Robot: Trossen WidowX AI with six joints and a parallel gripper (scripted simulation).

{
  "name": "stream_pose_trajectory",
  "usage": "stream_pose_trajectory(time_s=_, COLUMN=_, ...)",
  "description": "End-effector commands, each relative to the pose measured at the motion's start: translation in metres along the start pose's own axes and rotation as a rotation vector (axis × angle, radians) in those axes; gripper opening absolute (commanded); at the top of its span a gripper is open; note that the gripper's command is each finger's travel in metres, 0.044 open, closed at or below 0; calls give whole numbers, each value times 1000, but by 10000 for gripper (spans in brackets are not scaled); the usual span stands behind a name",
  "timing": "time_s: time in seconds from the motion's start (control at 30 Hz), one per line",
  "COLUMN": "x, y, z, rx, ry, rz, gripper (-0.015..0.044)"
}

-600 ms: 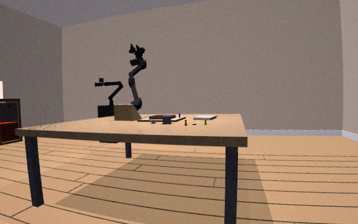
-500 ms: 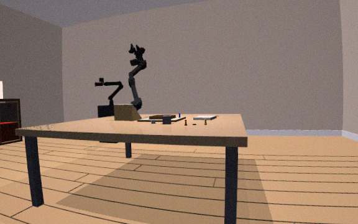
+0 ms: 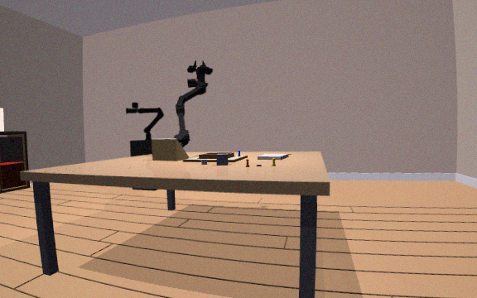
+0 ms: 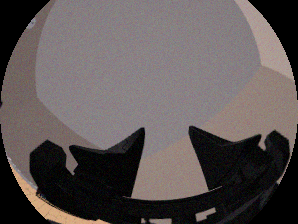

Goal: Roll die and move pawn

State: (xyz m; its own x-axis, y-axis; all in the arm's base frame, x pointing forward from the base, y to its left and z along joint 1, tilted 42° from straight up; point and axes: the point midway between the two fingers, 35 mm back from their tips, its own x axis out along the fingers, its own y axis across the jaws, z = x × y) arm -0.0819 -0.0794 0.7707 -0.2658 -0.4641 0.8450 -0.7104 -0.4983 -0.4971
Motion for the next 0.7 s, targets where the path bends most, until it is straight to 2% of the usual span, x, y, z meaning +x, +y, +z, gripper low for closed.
stream_pose_trajectory(time_s=0.0, x=-7, y=-29, z=9, rx=-137, ry=8, rz=-75, gripper=275)
stream_pose_trajectory(time_s=0.4, x=-37, y=-114, z=50, rx=-549, ry=66, rz=-307, gripper=275)
stream_pose_trajectory(time_s=0.67, x=-83, y=-190, z=125, rx=-969, ry=136, rz=-565, gripper=275)
